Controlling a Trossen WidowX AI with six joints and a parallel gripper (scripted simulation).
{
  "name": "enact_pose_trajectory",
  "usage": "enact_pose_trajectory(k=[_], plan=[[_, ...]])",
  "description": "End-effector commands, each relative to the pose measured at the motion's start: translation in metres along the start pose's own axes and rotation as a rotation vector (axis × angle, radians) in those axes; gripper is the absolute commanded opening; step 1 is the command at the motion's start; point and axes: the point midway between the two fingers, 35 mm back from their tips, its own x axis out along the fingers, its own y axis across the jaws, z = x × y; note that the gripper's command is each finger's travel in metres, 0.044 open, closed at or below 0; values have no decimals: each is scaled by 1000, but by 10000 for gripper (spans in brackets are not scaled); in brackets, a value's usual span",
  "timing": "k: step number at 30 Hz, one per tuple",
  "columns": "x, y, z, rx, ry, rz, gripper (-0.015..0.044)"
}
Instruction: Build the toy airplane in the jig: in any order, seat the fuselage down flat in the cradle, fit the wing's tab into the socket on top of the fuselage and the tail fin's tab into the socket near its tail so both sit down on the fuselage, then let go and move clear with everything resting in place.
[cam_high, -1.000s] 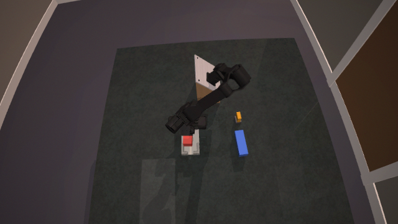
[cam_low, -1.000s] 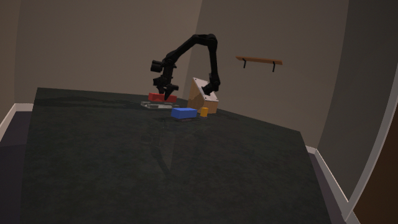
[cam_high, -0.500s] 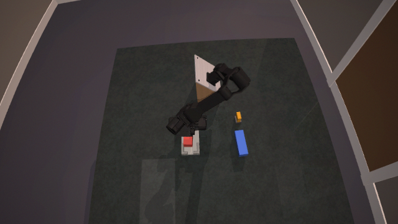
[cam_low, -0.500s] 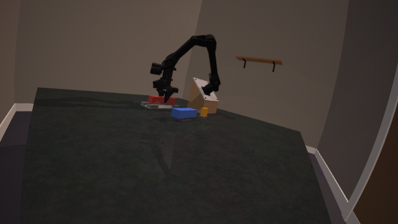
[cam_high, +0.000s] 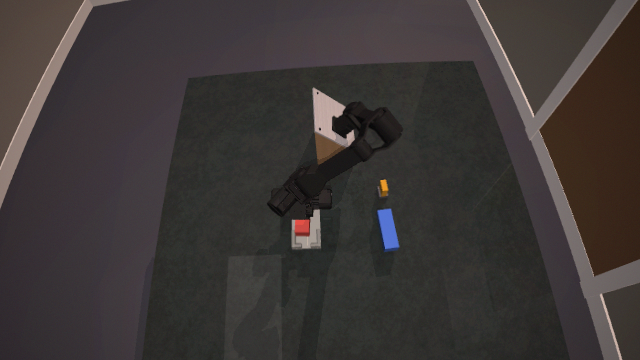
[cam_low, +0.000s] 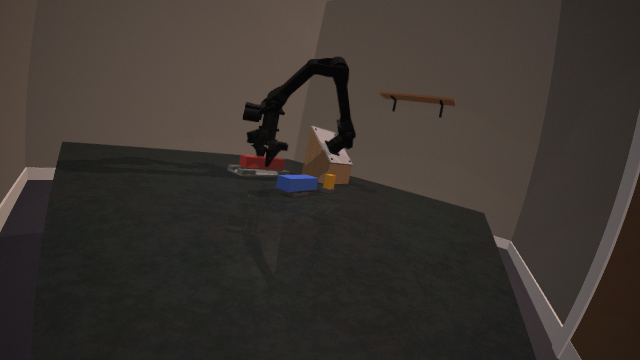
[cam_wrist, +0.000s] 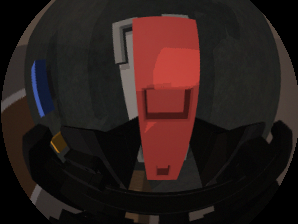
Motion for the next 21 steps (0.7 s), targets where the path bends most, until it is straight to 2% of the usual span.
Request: enact_pose_trajectory(k=[1, 7, 14, 21], plan=[[0, 0, 0, -1, -1, -1, 295], [0, 0, 0, -1, -1, -1, 440], [-3, 0, 1, -1, -1, -1, 440], [-104, -2, 0, 6, -5, 0, 440]])
